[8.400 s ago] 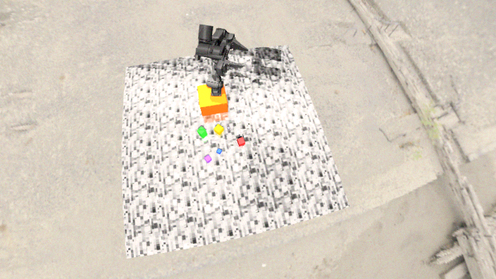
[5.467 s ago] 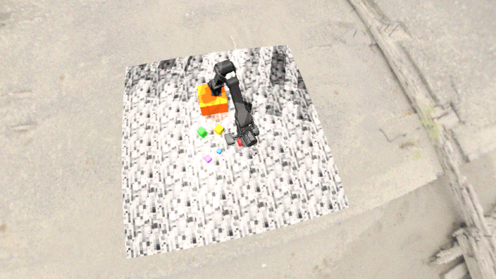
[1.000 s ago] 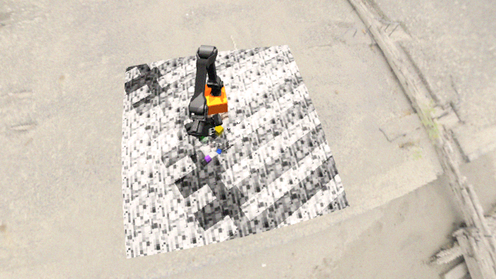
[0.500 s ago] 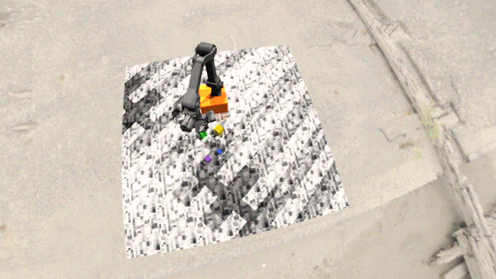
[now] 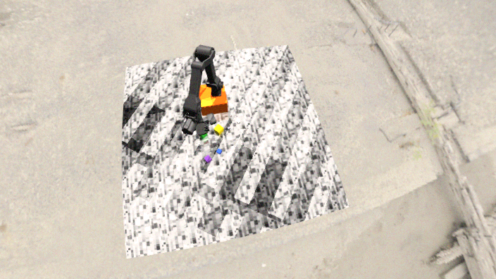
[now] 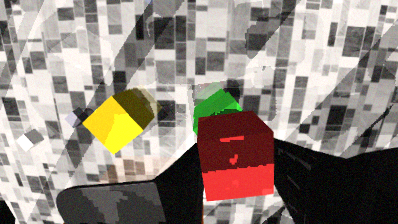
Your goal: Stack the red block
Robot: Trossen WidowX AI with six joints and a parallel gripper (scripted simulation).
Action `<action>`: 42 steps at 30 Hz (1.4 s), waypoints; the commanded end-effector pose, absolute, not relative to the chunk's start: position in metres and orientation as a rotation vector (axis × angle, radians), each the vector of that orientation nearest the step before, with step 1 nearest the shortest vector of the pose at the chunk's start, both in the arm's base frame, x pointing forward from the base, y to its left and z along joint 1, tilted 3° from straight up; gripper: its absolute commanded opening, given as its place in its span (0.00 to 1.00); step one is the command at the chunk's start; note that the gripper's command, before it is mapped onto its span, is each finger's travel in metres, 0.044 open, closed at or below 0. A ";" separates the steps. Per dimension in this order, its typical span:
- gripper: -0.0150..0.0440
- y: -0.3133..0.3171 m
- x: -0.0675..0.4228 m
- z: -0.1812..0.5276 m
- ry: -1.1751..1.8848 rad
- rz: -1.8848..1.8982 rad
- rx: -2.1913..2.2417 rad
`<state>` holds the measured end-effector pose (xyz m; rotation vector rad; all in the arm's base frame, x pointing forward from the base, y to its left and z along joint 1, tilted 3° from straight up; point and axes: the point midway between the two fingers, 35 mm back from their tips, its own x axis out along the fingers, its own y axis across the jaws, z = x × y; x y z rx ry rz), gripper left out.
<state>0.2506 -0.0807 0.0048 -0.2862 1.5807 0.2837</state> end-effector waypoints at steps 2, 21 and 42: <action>0.25 -0.081 0.250 0.002 1.583 0.285 -0.291; 0.25 -0.081 0.250 0.001 1.583 0.285 -0.291; 0.74 -0.081 0.251 0.002 1.582 0.284 -0.286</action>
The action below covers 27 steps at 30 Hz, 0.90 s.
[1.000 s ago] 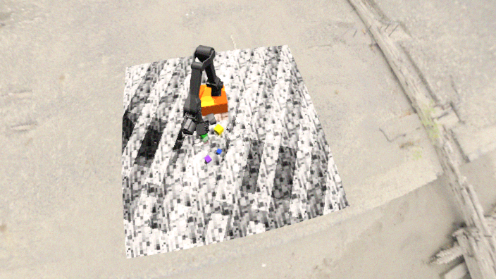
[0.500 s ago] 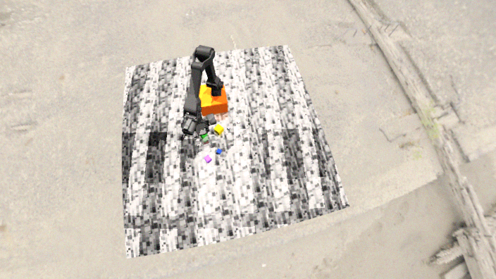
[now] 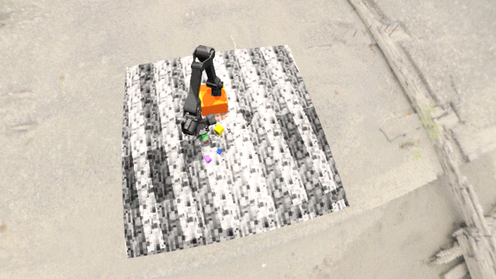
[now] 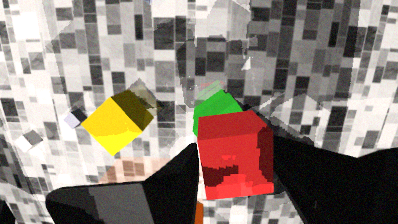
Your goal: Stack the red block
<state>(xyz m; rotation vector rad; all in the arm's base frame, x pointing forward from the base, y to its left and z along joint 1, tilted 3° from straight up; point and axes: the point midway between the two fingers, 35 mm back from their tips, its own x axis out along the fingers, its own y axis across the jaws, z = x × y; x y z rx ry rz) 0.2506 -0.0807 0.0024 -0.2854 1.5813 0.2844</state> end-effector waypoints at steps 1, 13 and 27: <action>0.79 -0.081 0.251 0.002 1.582 0.284 -0.286; 1.00 -0.081 0.251 0.002 1.582 0.284 -0.286; 1.00 -0.081 0.251 0.002 1.582 0.284 -0.286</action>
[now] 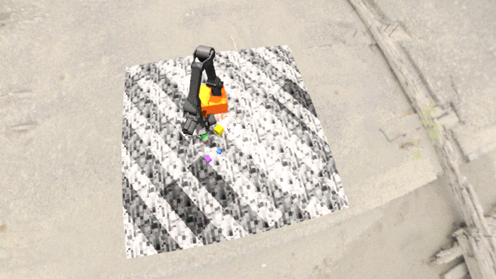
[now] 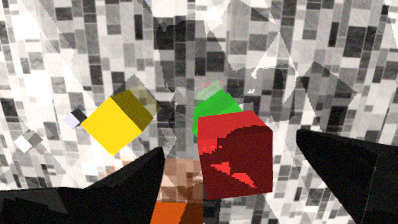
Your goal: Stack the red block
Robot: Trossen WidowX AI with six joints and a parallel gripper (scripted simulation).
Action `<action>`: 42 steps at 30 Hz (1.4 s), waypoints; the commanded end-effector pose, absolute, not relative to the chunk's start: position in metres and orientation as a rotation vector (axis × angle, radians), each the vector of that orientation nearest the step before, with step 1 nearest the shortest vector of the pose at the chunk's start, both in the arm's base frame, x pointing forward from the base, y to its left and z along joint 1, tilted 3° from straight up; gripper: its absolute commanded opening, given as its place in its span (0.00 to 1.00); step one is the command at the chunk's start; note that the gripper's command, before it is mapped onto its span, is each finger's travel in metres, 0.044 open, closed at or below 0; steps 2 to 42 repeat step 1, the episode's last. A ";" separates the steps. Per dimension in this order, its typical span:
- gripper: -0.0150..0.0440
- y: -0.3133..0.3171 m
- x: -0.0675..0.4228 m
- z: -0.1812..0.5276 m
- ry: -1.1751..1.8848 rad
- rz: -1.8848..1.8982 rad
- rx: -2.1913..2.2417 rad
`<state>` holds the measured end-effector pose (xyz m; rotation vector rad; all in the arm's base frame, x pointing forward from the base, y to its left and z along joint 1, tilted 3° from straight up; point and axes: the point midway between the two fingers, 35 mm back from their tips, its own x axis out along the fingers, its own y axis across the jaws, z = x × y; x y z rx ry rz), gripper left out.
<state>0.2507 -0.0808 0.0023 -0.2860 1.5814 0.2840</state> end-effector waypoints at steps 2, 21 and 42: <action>1.00 -0.081 0.251 0.002 1.582 0.284 -0.286; 1.00 -0.081 0.251 0.002 1.582 0.284 -0.286; 1.00 -0.081 0.251 0.002 1.582 0.284 -0.286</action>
